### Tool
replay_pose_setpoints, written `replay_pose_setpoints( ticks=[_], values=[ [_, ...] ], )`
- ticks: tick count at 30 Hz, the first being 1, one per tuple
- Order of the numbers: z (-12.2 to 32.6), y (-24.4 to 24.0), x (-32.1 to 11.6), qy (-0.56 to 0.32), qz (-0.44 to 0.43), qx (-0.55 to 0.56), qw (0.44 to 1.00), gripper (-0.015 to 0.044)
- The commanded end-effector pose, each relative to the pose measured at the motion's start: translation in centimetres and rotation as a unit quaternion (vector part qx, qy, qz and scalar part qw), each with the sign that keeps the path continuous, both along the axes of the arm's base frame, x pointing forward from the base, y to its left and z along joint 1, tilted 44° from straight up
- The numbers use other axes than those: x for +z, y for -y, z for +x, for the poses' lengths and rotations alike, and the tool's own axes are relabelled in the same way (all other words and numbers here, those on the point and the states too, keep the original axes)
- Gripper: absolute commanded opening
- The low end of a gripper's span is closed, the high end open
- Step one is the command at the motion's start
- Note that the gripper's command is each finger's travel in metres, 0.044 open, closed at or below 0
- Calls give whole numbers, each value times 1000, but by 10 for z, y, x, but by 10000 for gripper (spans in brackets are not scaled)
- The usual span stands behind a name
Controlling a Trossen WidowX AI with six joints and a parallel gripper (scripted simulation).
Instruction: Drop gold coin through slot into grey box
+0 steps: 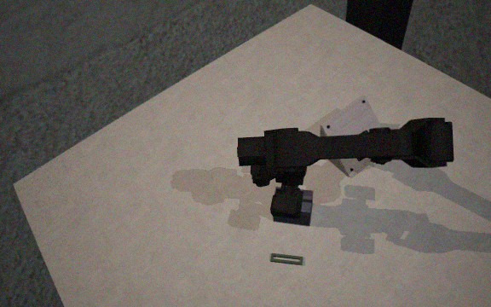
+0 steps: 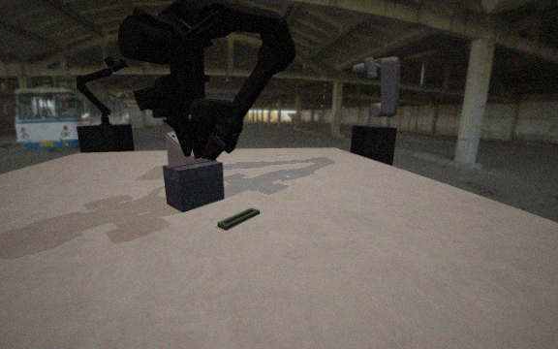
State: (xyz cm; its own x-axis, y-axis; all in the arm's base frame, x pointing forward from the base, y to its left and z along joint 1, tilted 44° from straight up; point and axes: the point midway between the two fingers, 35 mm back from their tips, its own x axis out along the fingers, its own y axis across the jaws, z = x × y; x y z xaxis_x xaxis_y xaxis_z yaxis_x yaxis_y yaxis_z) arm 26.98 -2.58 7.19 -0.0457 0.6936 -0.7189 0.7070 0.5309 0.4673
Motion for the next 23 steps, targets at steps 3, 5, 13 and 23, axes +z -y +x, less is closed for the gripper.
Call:
replay_pose_setpoints(
  ticks=[3, 5, 13, 23],
  values=[
    [0, 4, 4, 0, 0, 0, 1000, 239],
    [1, 9, 9, 0, 0, 0, 1000, 292],
    [2, 35, 33, -34, 8, -30, 999, 440],
    [2, 39, 37, -40, 10, -35, 999, 440]
  ],
)
